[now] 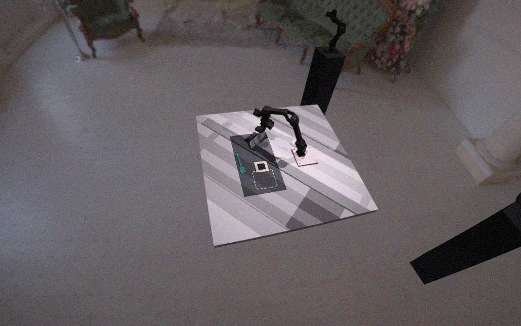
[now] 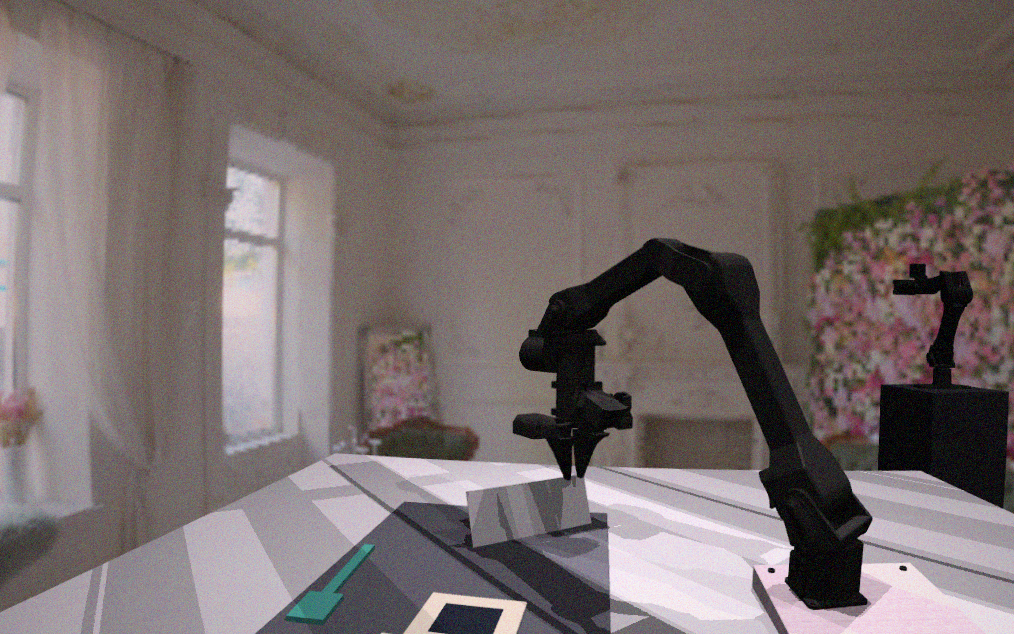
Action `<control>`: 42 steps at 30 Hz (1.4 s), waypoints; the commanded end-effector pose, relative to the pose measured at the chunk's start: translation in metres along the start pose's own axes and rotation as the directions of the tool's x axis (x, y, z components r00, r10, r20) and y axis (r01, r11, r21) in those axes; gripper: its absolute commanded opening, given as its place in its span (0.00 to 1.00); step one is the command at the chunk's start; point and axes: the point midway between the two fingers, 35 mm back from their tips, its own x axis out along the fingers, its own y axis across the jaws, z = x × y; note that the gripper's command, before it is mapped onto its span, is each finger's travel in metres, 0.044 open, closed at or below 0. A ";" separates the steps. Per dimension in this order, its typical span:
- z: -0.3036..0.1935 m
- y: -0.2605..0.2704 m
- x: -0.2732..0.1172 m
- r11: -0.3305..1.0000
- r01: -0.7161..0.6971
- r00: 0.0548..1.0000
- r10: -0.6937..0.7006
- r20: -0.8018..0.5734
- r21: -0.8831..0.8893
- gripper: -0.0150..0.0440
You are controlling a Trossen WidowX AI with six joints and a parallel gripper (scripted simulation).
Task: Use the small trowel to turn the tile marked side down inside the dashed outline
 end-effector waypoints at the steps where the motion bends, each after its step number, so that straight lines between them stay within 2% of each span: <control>1: 0.010 0.000 0.000 1.000 -0.003 1.000 0.003 0.000 0.000 0.42; 30: 0.058 0.000 0.017 1.000 -0.003 1.000 0.003 0.003 0.000 0.42; 37: 0.052 0.000 0.010 1.000 -0.001 1.000 0.001 0.004 -0.005 0.42; 42: 0.051 0.000 -0.012 1.000 -0.003 1.000 0.003 0.003 0.000 0.42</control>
